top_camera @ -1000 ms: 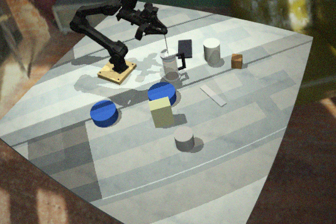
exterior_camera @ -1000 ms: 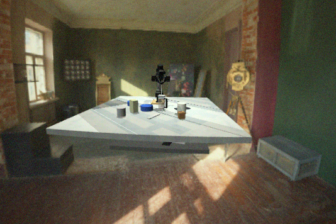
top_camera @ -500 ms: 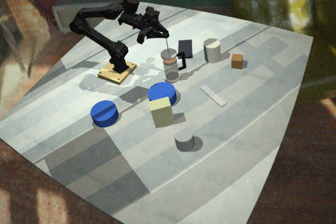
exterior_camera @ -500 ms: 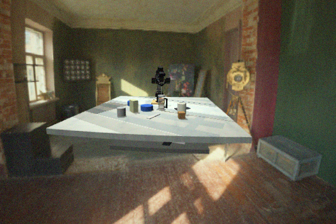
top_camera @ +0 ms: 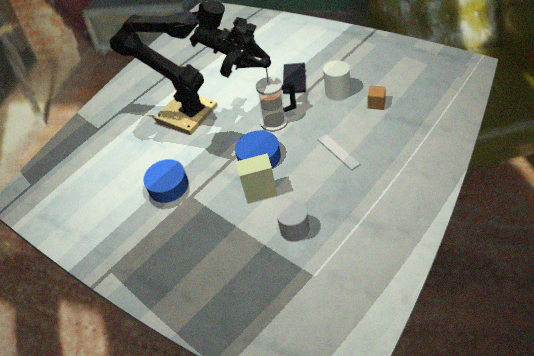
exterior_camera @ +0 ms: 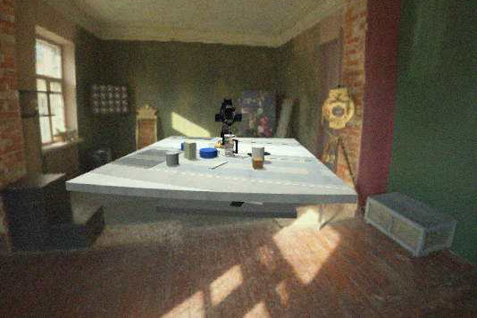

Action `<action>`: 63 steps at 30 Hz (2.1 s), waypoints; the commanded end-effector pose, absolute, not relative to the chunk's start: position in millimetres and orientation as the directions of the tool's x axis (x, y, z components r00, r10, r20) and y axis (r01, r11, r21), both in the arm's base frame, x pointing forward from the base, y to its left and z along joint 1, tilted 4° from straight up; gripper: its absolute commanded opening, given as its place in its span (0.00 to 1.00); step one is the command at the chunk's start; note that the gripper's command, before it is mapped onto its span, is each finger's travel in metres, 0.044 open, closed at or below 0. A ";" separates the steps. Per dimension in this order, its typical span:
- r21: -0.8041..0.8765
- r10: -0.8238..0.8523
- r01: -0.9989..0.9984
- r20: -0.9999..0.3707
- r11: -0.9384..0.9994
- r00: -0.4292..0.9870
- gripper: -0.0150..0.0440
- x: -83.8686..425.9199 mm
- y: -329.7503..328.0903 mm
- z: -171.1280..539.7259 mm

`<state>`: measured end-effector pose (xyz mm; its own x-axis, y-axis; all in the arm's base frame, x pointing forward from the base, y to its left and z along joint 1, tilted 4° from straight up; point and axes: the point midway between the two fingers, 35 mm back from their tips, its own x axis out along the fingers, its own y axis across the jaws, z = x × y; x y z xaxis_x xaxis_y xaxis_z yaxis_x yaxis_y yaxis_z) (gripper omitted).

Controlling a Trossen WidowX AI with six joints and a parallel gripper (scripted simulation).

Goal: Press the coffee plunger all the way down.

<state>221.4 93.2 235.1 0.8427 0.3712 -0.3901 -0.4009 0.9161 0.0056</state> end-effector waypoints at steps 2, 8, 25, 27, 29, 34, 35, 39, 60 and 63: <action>0.012 0.363 -0.397 -0.431 0.918 0.826 0.46 222.0 93.4 211.4; 0.012 0.363 -0.397 -0.431 0.918 0.826 0.46 223.5 94.2 201.8; 0.012 0.363 -0.397 -0.430 0.918 0.827 0.46 230.3 98.1 187.4; 0.012 0.363 -0.397 -0.430 0.918 0.827 0.46 230.8 98.3 187.8; 0.012 0.363 -0.397 -0.430 0.918 0.827 0.46 231.2 98.5 188.0; 0.012 0.363 -0.397 -0.430 0.918 0.827 0.46 232.1 98.9 188.5; 0.012 0.363 -0.397 -0.430 0.918 0.827 0.46 232.2 98.9 188.6; 0.012 0.363 -0.397 -0.430 0.918 0.827 0.46 232.9 99.2 188.9; 0.005 0.366 -0.400 -0.416 0.916 0.833 0.46 234.8 100.1 193.6; 0.005 0.366 -0.400 -0.416 0.916 0.833 0.46 234.8 100.1 193.6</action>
<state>235.0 100.2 194.0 0.8332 0.3660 -0.4145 -0.4003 0.9164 0.0046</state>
